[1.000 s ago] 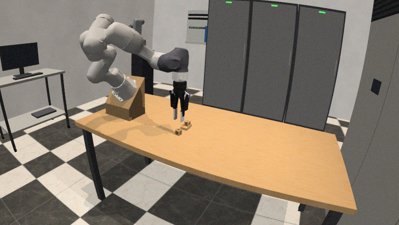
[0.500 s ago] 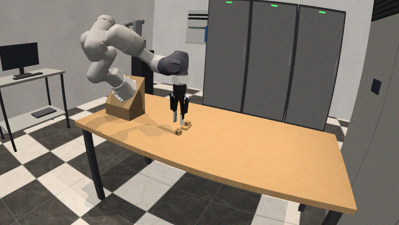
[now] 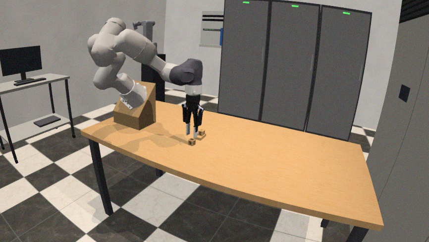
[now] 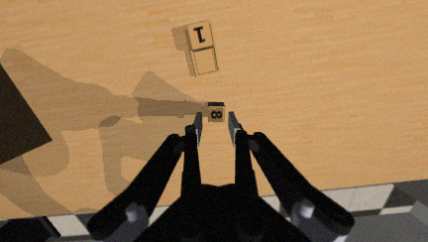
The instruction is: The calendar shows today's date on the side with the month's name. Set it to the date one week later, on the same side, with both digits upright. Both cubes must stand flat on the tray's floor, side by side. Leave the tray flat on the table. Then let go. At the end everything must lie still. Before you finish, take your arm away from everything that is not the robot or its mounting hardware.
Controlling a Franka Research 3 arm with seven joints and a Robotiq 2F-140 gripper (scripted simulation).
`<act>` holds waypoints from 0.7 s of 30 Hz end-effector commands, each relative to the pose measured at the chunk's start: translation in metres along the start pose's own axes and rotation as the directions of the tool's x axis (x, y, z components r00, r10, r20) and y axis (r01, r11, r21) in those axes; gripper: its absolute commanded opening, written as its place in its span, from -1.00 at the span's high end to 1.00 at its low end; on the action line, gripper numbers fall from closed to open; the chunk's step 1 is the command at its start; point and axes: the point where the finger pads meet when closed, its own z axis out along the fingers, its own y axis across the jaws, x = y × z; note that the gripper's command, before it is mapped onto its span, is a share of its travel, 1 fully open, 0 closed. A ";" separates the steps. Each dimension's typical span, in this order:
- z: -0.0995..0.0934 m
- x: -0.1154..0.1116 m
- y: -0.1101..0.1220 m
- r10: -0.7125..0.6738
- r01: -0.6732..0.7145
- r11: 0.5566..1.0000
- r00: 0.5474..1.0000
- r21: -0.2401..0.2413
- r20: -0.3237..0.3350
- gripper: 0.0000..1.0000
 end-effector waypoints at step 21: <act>0.012 0.001 0.002 0.010 -0.010 1.000 1.000 -0.005 -0.004 0.42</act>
